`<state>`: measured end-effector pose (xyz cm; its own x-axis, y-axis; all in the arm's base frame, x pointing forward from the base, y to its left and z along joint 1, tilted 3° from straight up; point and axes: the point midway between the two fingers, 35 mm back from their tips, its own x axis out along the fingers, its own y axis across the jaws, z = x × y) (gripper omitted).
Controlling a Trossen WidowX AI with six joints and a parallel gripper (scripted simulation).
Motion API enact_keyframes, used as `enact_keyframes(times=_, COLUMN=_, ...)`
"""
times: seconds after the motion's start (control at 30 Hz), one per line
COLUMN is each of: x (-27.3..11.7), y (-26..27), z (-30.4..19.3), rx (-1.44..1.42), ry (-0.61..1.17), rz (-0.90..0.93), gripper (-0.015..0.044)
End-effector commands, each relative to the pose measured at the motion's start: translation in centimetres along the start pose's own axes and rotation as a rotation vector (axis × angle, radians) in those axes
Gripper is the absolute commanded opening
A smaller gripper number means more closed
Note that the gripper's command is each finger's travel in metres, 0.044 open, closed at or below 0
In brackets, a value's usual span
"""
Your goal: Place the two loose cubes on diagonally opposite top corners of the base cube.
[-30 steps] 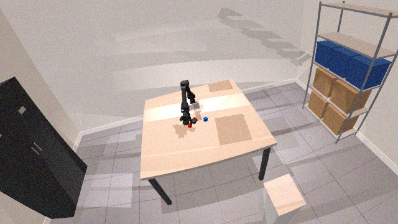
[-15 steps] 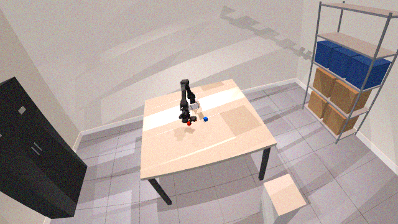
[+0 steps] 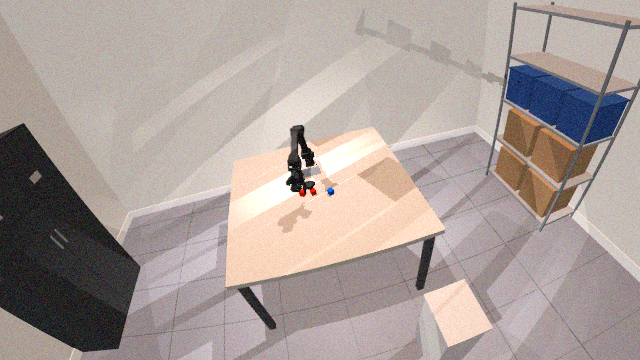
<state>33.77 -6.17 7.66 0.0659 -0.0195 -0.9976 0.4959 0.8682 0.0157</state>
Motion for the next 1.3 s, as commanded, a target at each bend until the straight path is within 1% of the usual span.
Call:
enact_keyframes(times=0.0, x=-1.7, y=0.0, z=-0.1, rx=-0.004, ry=-0.005, rz=0.006, gripper=0.0105)
enact_keyframes(times=0.13, x=-2.8, y=-0.1, z=-0.3, rx=-0.004, ry=-0.005, rz=0.006, gripper=0.0105)
enact_keyframes(times=0.23, x=-2.9, y=0.0, z=-0.3, rx=-0.005, ry=-0.005, rz=0.006, gripper=0.0105)
enact_keyframes(times=1.27, x=-0.5, y=8.0, z=-5.6, rx=-0.140, ry=0.000, rz=0.012, gripper=0.0105)
